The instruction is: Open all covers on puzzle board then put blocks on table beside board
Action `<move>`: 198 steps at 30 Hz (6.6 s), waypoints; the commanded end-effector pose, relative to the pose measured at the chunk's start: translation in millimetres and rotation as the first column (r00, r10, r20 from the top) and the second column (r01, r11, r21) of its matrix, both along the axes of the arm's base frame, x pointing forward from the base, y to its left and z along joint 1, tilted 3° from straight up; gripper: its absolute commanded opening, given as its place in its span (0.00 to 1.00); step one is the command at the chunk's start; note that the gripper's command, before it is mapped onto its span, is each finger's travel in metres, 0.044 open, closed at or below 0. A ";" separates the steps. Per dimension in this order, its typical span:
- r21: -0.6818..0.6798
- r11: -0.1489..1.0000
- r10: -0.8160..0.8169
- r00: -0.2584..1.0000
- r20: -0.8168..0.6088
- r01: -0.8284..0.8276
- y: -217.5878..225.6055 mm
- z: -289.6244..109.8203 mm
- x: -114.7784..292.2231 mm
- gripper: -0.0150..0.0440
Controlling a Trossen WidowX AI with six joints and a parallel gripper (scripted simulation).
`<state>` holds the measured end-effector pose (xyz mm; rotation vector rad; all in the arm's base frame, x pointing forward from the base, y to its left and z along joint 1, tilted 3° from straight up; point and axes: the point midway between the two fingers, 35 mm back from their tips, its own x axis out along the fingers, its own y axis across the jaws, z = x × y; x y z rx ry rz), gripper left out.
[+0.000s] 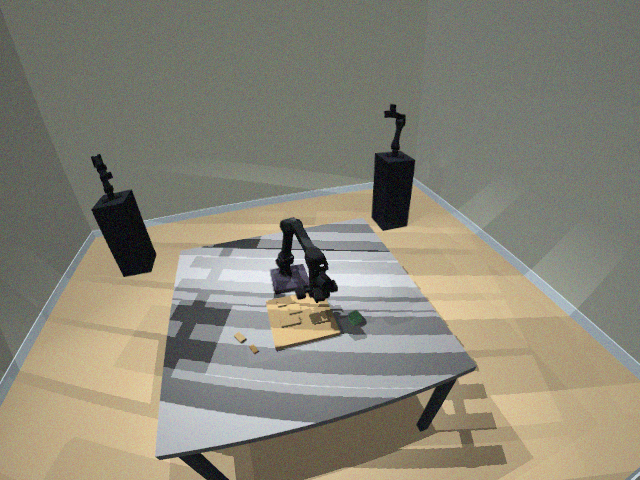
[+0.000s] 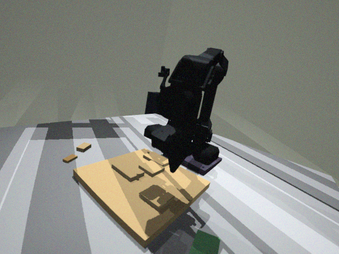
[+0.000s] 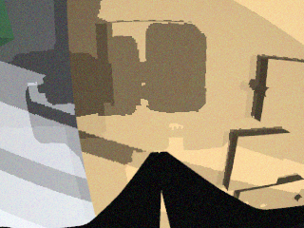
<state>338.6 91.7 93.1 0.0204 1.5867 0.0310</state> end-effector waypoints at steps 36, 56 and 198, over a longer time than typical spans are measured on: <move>0.006 1.000 -0.006 1.000 -0.004 0.006 3.3 -36.1 -0.7 0.25; 0.006 1.000 -0.006 1.000 -0.004 0.006 4.1 -55.7 -2.6 0.25; 0.003 0.817 0.576 0.817 0.020 -0.576 -72.5 -2.7 48.1 0.25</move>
